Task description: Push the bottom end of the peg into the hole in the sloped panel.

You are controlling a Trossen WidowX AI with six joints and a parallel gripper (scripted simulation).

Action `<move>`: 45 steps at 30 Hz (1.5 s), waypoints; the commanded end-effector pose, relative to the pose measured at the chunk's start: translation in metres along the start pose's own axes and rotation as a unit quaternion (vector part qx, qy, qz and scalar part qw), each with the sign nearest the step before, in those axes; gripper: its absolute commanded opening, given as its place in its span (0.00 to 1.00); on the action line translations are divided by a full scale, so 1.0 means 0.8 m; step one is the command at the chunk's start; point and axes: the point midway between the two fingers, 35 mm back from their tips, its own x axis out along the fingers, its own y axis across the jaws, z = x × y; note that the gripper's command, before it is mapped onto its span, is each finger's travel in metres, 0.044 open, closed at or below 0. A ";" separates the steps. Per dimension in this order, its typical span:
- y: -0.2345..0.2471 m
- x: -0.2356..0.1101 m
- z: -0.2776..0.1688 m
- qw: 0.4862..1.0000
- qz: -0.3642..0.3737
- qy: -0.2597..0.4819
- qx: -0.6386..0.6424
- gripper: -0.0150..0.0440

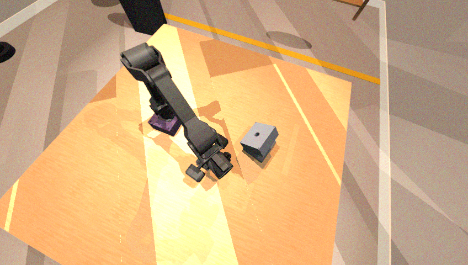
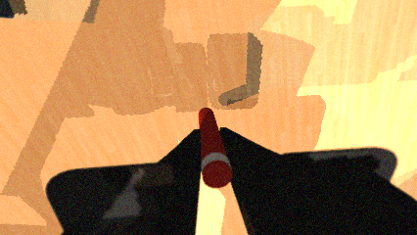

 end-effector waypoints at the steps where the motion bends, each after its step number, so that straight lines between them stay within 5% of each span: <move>1: -0.001 -0.021 0.002 1.000 -0.002 -0.003 0.000 0.25; 12: 0.001 -0.073 0.004 1.000 -0.003 -0.003 0.001 0.25; 45: 0.047 -0.084 0.020 0.990 -0.046 -0.045 -0.125 0.25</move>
